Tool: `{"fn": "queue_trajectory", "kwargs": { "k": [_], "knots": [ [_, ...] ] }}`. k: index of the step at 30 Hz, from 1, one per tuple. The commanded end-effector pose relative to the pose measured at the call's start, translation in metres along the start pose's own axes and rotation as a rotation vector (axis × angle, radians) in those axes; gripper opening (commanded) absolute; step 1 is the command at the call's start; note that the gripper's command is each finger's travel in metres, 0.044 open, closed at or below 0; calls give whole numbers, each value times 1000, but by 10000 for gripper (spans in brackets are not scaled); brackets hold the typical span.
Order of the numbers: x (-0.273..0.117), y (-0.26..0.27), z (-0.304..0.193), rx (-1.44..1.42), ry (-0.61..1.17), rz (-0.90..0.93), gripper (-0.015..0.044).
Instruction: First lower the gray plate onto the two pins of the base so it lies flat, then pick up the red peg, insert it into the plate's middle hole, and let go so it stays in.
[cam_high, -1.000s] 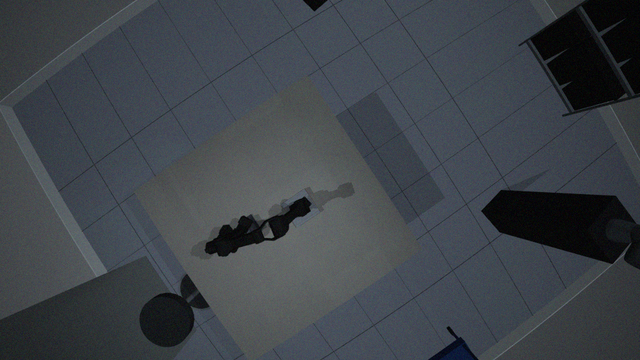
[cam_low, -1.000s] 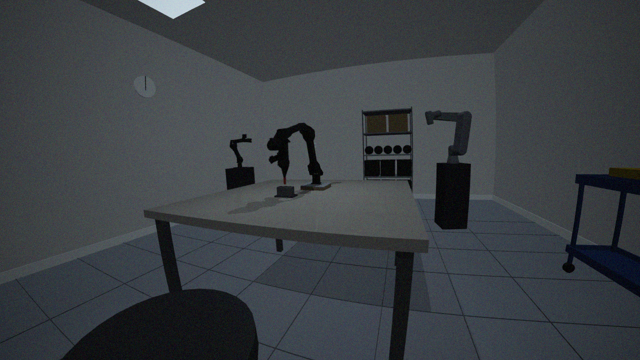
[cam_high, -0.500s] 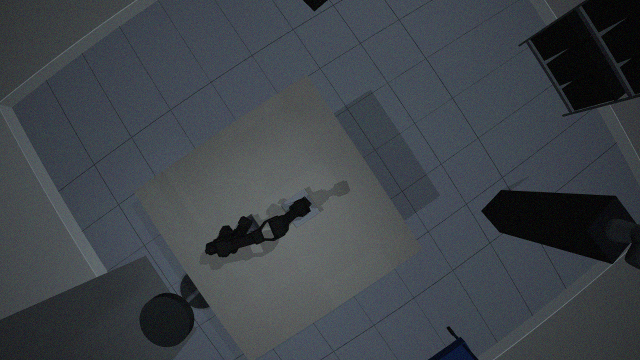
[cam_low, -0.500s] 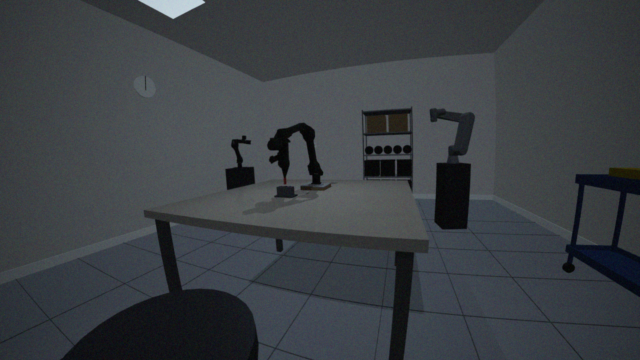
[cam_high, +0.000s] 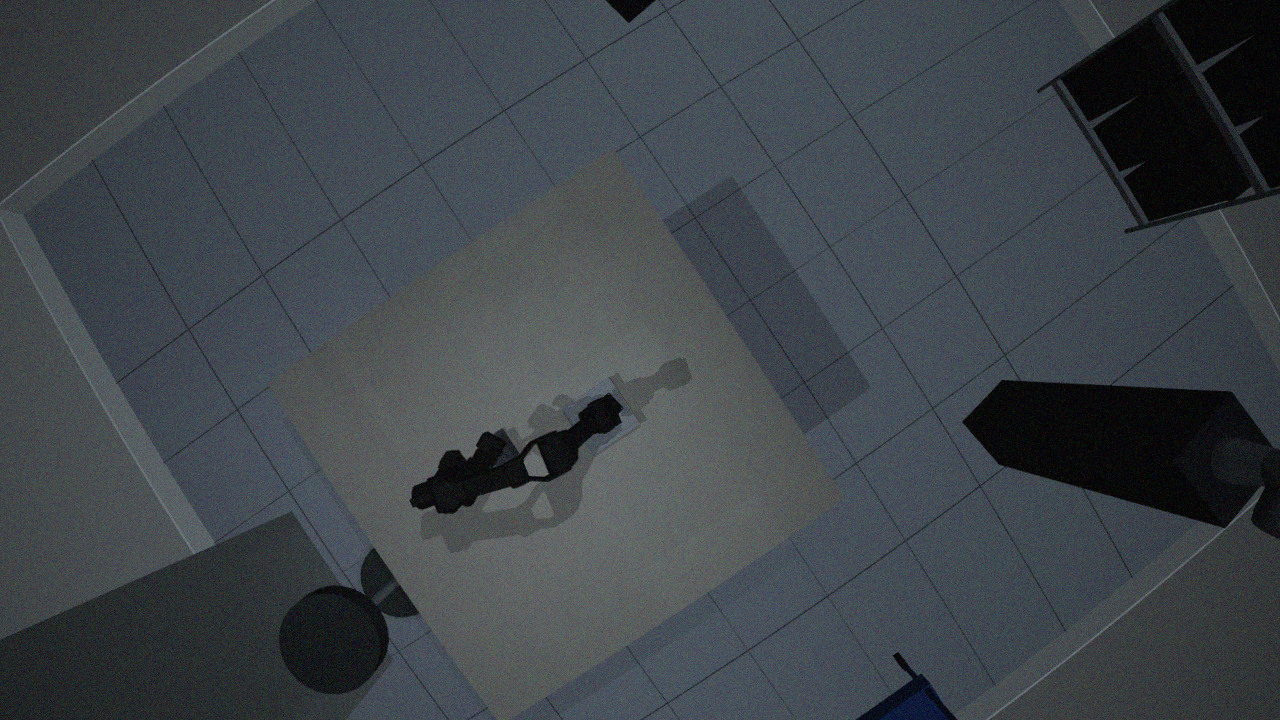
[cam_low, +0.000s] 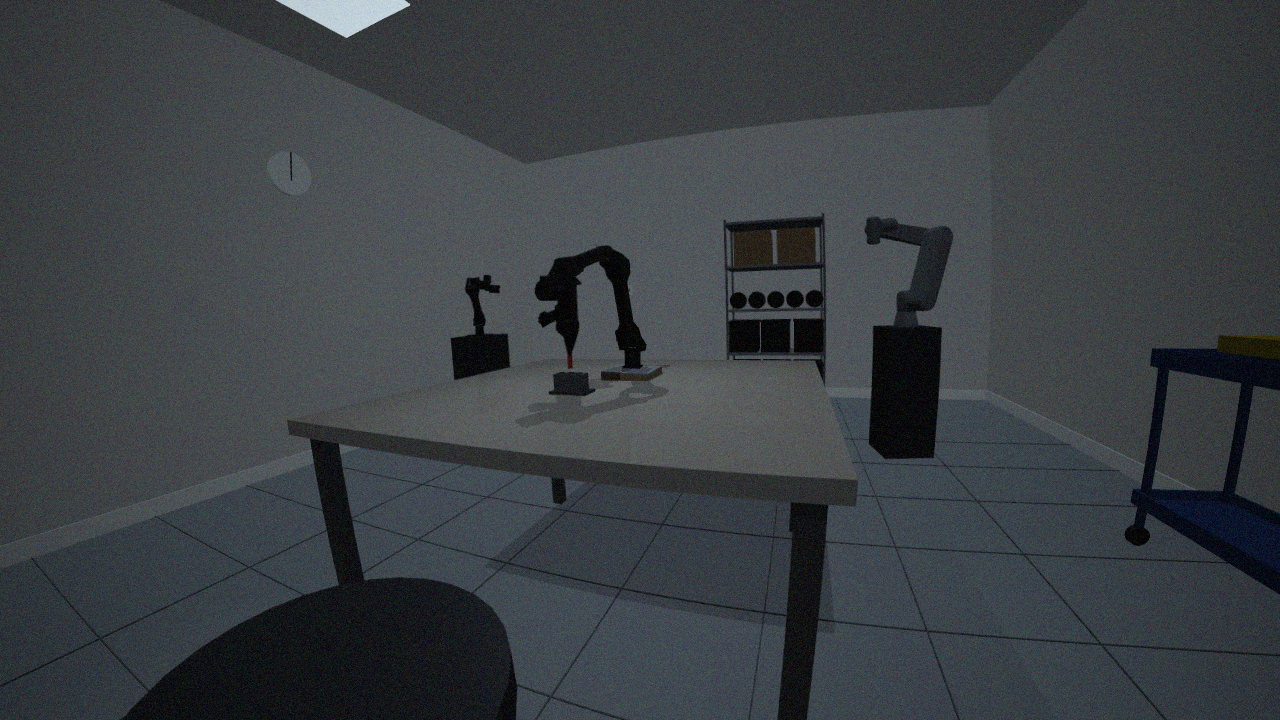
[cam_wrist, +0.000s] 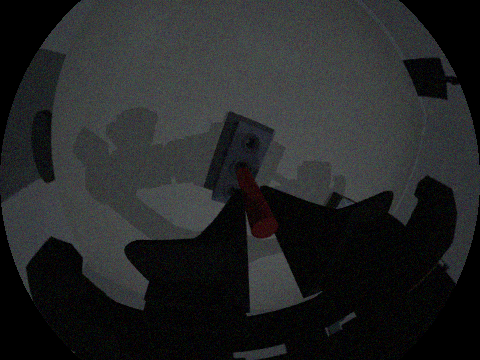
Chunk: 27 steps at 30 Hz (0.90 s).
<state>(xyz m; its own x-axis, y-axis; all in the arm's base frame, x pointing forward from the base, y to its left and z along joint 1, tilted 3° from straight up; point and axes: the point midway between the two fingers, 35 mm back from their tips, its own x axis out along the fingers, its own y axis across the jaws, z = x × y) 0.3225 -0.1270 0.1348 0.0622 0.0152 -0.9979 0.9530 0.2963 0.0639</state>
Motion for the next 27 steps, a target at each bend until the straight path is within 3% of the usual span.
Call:
{"fn": "queue_trajectory", "kwargs": {
  "k": [1, 27],
  "knots": [
    [0, 1, 0, 0, 0, 0, 0],
    [15, 0, 0, -3, 1, -1, 0]
  ]
}}
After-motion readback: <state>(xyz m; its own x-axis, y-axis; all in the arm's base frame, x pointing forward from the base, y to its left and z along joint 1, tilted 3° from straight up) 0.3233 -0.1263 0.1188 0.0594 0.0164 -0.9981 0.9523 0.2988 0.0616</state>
